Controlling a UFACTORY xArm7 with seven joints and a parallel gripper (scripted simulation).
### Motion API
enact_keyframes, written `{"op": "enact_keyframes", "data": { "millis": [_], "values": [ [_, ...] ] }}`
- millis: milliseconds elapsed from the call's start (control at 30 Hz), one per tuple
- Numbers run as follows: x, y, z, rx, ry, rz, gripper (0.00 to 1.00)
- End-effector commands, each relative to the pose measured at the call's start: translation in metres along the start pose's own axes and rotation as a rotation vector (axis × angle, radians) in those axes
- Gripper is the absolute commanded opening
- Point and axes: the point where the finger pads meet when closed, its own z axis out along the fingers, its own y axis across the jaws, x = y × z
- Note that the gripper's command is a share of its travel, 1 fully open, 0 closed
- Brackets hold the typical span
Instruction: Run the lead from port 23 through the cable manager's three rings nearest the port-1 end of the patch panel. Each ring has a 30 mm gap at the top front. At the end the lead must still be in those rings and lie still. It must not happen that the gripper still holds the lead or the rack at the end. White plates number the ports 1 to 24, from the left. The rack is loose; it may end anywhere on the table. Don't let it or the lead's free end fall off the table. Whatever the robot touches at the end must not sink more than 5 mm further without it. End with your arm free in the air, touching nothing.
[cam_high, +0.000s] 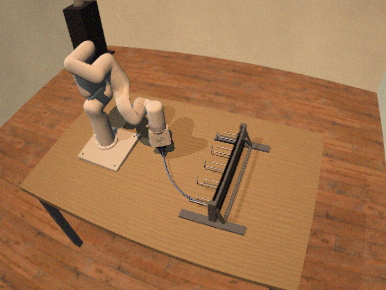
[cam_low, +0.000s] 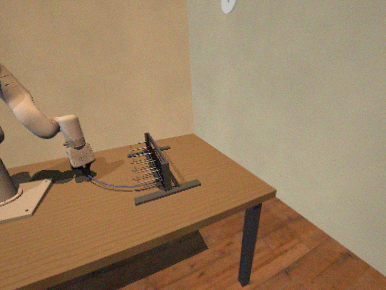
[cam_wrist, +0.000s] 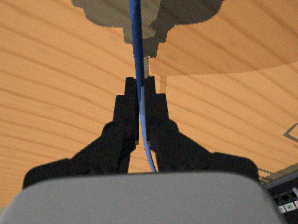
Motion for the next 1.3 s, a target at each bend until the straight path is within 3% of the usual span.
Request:
{"op": "enact_keyframes", "data": {
  "millis": [0,233,333,500,567,633,1067,1133,1267],
  "values": [
    [-0.001,0.001,-0.001,-0.003,-0.002,0.0,0.0],
    [-0.002,0.011,-0.006,-0.003,-0.002,0.02,0.0],
    [-0.005,0.044,-0.022,-0.003,-0.001,0.086,0.0],
    [-0.007,0.078,-0.039,-0.005,0.0,0.159,0.0],
    [-0.007,0.078,-0.039,-0.005,0.0,0.159,0.0],
    [-0.011,0.105,-0.05,-0.004,-0.001,0.209,0.0],
    [-0.02,0.191,-0.09,-0.003,-0.001,0.382,0.0],
    [-0.02,0.191,-0.09,-0.003,-0.001,0.382,0.0],
    [-0.023,0.225,-0.106,-0.004,-0.001,0.451,0.0]
  ]
}}
